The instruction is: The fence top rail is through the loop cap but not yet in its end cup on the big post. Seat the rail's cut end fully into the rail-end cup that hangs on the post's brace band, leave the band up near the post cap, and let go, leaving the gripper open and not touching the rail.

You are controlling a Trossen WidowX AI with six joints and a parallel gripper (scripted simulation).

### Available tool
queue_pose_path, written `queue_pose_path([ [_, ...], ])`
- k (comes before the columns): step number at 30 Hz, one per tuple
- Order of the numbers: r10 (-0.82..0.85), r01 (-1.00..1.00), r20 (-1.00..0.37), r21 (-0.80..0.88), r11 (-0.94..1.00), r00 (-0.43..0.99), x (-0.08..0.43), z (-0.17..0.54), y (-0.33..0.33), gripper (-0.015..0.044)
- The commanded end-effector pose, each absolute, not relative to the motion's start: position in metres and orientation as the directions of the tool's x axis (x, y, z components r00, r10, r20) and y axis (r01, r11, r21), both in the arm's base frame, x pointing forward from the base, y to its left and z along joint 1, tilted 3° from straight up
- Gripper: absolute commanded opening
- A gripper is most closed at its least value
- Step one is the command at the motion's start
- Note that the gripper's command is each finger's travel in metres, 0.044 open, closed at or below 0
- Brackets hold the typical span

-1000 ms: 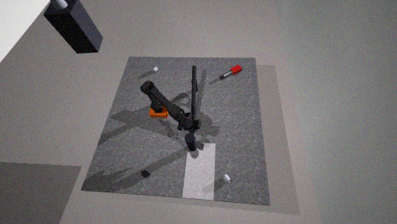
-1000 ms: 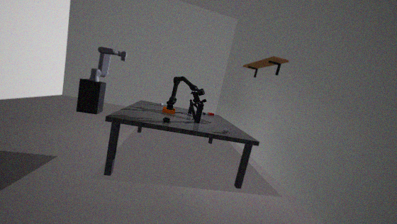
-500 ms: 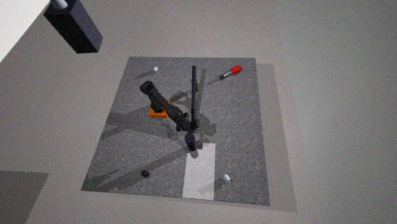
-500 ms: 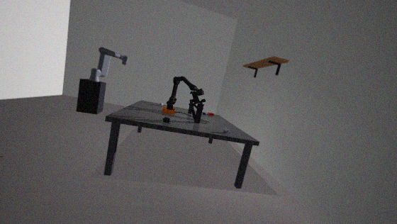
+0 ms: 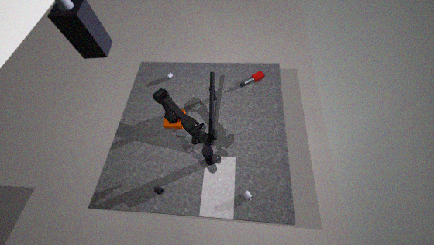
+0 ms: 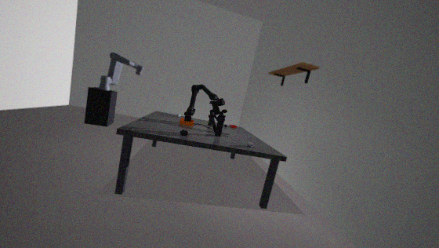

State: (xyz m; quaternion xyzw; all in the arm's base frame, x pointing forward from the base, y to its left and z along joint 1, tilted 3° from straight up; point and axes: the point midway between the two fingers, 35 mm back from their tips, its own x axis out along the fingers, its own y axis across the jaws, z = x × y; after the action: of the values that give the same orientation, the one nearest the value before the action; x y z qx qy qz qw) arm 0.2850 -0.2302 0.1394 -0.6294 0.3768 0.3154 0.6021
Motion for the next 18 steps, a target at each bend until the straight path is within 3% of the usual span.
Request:
queue_pose_path([
  [1, -0.105, -0.851, -0.848, -0.525, 0.025, 0.520, 0.2876, 0.1402, -0.2306, 0.0000],
  [15, -0.103, -0.853, -0.850, -0.521, 0.024, 0.516, 0.2867, 0.1398, -0.2303, 0.0000],
  [18, -0.103, -0.853, -0.850, -0.521, 0.024, 0.516, 0.2867, 0.1398, -0.2303, 0.0079],
])
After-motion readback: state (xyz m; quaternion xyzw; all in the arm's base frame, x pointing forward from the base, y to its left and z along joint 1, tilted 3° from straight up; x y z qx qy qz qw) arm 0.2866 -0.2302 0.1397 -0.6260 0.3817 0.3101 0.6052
